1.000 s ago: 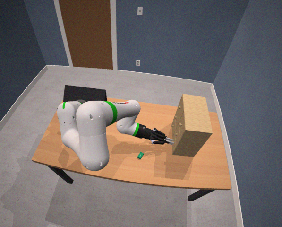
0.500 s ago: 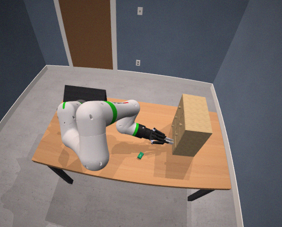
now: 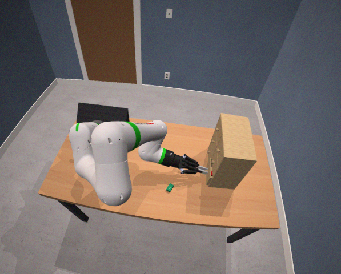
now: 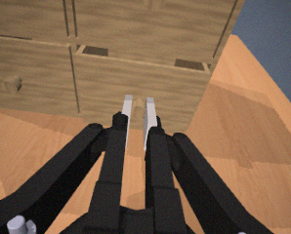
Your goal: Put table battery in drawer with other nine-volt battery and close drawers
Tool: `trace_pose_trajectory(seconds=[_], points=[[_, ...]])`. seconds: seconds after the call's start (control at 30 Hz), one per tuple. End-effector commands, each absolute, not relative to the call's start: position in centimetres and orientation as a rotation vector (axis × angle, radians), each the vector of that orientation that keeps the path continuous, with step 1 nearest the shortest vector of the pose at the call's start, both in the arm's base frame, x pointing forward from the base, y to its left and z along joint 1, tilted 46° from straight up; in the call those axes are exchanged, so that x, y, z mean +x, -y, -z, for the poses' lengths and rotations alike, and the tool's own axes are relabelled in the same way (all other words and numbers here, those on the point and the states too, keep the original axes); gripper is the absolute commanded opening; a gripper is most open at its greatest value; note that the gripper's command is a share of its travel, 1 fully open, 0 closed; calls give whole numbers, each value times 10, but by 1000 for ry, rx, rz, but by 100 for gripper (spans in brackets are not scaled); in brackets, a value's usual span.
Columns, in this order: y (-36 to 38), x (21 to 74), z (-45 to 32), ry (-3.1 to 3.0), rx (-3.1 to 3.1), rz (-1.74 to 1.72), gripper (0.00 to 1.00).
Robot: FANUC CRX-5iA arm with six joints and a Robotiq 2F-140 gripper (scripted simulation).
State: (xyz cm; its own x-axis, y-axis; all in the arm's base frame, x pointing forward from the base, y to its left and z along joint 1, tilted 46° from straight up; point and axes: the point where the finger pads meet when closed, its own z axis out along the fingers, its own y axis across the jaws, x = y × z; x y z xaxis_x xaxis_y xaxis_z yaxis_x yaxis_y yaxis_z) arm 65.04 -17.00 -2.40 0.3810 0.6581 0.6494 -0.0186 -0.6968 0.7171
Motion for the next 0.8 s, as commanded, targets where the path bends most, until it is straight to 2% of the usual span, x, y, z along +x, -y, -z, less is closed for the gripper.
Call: trace_pose_trajectory(seconds=[0.0, 0.77], points=[[170, 647, 24, -548, 1998, -1350, 8], [168, 617, 23, -548, 1998, -1350, 8]])
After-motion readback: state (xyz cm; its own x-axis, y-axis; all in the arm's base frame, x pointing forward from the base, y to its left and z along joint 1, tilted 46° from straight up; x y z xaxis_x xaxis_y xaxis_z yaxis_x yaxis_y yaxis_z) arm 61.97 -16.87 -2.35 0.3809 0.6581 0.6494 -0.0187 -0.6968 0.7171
